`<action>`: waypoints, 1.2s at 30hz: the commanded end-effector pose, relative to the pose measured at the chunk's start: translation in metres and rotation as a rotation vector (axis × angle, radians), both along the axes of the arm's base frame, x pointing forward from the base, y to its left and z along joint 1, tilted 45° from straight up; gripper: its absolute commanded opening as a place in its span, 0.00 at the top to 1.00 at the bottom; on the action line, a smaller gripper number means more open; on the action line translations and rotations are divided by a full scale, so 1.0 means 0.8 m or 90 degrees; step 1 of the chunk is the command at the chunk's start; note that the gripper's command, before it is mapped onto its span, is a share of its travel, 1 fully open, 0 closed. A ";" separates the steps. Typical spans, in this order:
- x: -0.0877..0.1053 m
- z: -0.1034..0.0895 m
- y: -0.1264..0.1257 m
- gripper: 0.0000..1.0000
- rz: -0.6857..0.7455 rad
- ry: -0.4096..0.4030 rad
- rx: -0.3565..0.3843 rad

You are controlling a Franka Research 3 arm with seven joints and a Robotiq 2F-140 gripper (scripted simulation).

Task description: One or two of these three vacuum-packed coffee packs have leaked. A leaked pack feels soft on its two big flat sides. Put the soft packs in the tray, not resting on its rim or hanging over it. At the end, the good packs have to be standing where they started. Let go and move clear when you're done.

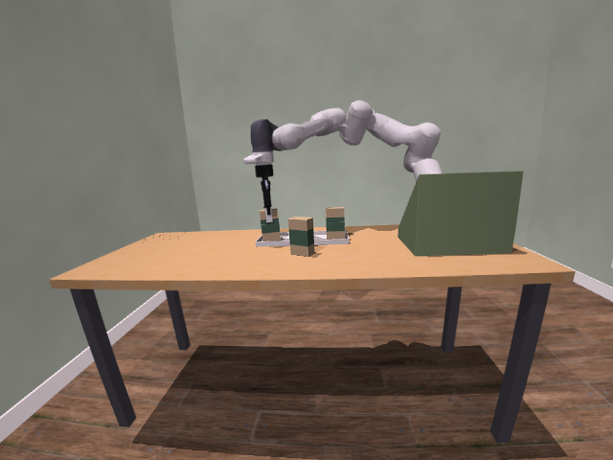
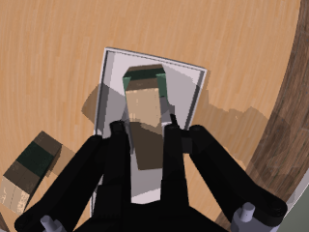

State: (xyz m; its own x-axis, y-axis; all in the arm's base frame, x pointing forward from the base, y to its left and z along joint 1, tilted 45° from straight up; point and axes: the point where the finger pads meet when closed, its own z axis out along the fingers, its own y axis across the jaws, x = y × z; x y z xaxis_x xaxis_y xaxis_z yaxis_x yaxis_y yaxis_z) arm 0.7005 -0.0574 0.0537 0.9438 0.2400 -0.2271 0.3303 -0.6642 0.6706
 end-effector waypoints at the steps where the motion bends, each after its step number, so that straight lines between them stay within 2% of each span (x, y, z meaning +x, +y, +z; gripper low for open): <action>1: 0.002 0.001 0.002 0.77 0.001 -0.005 0.001; 18: 0.002 0.001 0.002 0.77 0.001 -0.005 0.001; 19: 0.002 0.001 0.002 0.47 0.001 -0.005 0.001; 36: 0.002 0.001 0.002 0.47 0.001 -0.005 0.001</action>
